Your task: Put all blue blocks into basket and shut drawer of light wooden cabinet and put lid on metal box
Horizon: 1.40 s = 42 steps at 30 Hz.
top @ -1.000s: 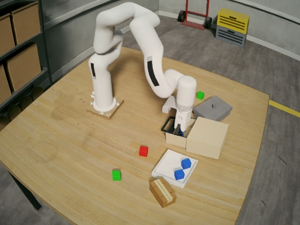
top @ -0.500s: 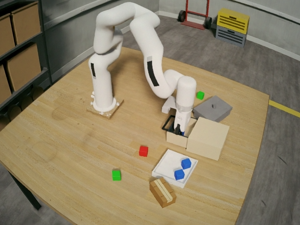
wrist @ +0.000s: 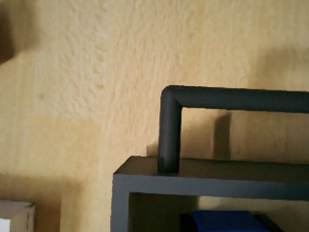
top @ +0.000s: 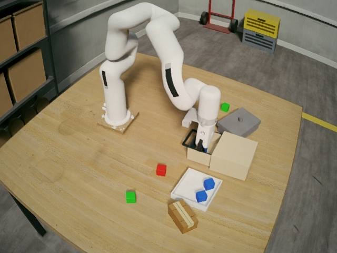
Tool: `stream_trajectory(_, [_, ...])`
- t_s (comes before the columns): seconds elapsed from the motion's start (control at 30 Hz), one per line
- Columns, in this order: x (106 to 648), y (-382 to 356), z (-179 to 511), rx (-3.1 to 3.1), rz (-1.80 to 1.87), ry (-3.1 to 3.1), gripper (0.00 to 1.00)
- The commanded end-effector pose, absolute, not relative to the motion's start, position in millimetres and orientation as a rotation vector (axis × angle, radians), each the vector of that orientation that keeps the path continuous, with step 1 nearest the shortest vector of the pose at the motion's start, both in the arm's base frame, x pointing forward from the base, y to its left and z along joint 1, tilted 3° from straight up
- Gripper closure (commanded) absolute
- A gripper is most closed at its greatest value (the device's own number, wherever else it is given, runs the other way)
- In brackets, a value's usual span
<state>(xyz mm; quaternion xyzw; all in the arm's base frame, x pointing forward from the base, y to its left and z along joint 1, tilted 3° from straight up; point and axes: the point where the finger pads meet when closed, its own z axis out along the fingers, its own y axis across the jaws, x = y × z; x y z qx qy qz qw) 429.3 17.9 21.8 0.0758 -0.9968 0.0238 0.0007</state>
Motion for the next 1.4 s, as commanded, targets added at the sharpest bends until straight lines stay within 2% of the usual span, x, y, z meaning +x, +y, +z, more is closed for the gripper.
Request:
stream_trajectory(0.0, [431,18,23,0.239,0.075,-3.135,1.0])
stream_trajectory(0.87, [431,19,34,0.239,0.075,-3.135,1.0])
stream_trajectory(1.37, [431,21,89,0.239,0.075,-3.135,1.0])
